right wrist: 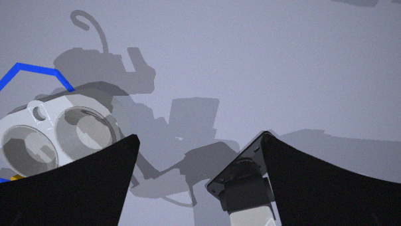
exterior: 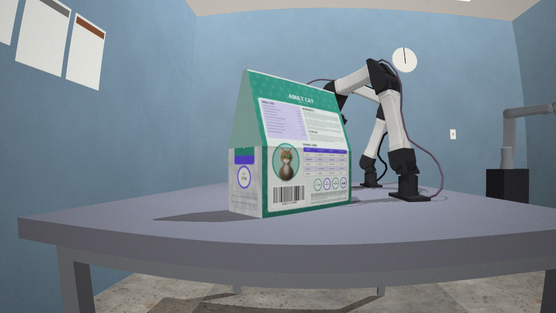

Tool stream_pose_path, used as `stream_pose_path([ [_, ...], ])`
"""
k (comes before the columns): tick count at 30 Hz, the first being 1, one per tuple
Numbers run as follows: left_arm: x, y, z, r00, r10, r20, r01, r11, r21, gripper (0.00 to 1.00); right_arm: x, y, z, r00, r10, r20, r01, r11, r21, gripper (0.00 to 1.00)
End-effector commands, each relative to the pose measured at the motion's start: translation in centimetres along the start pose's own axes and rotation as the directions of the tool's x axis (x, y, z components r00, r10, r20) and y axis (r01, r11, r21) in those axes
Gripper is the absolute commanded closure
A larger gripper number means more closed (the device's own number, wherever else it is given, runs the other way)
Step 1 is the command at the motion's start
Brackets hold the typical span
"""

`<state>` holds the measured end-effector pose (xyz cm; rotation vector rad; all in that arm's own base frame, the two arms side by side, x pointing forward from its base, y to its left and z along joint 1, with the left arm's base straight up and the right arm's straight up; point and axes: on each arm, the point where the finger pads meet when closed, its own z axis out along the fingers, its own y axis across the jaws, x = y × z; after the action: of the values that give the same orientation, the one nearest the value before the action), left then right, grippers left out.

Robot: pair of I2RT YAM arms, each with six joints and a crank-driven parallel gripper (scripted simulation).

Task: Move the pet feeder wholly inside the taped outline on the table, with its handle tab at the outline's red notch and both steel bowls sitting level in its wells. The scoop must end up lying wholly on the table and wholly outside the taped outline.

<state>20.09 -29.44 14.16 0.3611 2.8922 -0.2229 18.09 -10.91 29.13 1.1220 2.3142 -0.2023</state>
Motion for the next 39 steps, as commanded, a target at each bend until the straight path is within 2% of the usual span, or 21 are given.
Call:
stream_pose_path([
  [1, -0.2, -0.1, -0.4, 1.000, 0.001, 0.012, -0.001, 1.000, 0.008, 0.00, -0.3, 0.0, -0.3, 1.000, 0.001, 0.017, -0.001, 1.000, -0.005, 0.00],
  [18, -0.2, -0.1, -0.4, 1.000, 0.001, 0.012, -0.001, 1.000, 0.008, 0.00, -0.3, 0.0, -0.3, 1.000, 0.001, 0.017, -0.001, 1.000, -0.005, 0.00],
  [22, -1.1, 0.2, -0.4, 0.998, 0.015, 0.064, -0.016, 1.000, 0.015, 0.00, -0.7, 0.7, -0.1, 0.998, -0.026, 0.049, 0.028, 0.999, -0.034, 0.00],
  [28, -2.9, 2.0, 0.0, 0.984, 0.047, 0.173, -0.050, 0.999, 0.013, 0.00, -0.9, 3.3, -0.4, 0.981, -0.125, 0.150, 0.145, 0.981, -0.133, 0.00],
  [32, -4.7, 4.6, 0.4, 0.953, 0.080, 0.293, -0.084, 0.996, 0.000, 0.00, -0.2, 6.7, -1.4, 0.933, -0.227, 0.278, 0.298, 0.922, -0.247, 0.00],
  [34, -4.7, 4.6, 0.4, 0.953, 0.080, 0.293, -0.084, 0.996, 0.000, 0.00, -0.2, 6.7, -1.4, 0.933, -0.227, 0.278, 0.298, 0.922, -0.247, 0.00],
  [37, -5.8, 6.7, 0.7, 0.924, 0.099, 0.370, -0.102, 0.995, -0.012, 0.00, 0.7, 8.9, -2.4, 0.882, -0.279, 0.379, 0.407, 0.857, -0.316, 0.00],
  [39, -6.2, 8.7, 1.0, 0.903, 0.107, 0.416, -0.107, 0.994, -0.024, 0.00, 2.2, 10.8, -3.5, 0.834, -0.313, 0.455, 0.500, 0.778, -0.381, 0.00],
])
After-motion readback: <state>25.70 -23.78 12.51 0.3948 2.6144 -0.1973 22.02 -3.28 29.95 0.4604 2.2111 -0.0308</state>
